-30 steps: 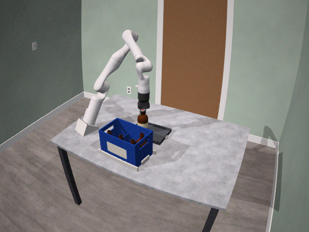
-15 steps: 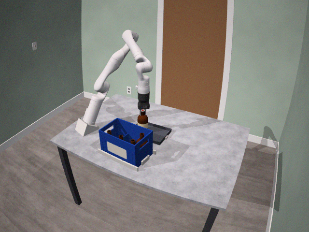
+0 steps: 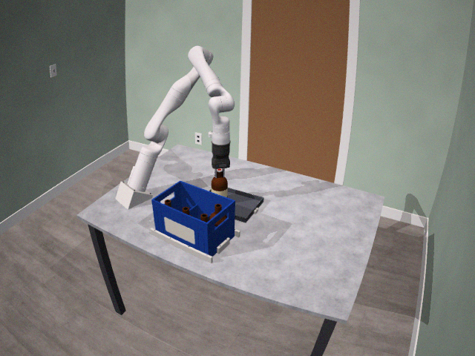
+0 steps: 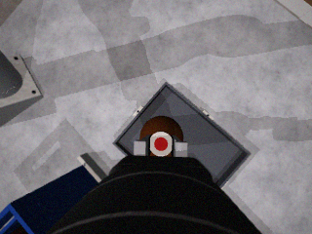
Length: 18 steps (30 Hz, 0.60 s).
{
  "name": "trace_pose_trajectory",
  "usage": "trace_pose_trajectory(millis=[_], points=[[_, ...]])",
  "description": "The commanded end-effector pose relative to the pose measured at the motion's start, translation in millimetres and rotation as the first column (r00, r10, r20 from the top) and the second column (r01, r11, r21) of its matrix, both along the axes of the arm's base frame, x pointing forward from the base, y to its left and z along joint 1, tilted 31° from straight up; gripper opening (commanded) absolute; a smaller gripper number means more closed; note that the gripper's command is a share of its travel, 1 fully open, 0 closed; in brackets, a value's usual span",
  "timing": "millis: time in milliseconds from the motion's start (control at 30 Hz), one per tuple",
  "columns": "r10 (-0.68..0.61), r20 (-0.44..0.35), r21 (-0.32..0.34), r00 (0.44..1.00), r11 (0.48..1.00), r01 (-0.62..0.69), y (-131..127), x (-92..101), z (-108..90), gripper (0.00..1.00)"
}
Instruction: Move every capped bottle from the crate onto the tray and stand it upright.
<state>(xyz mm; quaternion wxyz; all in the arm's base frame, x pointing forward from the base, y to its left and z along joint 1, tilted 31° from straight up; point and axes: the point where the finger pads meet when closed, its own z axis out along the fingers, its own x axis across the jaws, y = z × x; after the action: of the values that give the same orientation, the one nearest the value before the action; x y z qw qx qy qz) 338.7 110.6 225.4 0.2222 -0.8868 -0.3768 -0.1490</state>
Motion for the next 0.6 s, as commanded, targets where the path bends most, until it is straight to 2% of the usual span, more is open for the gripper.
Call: trace_pose_trajectory(millis=[0, 567], points=[[0.002, 0.002, 0.001, 1.000, 1.000, -0.002, 1.7, 0.2, -1.5, 0.00], [0.002, 0.002, 0.001, 1.000, 1.000, -0.002, 2.6, 0.3, -3.1, 0.00]])
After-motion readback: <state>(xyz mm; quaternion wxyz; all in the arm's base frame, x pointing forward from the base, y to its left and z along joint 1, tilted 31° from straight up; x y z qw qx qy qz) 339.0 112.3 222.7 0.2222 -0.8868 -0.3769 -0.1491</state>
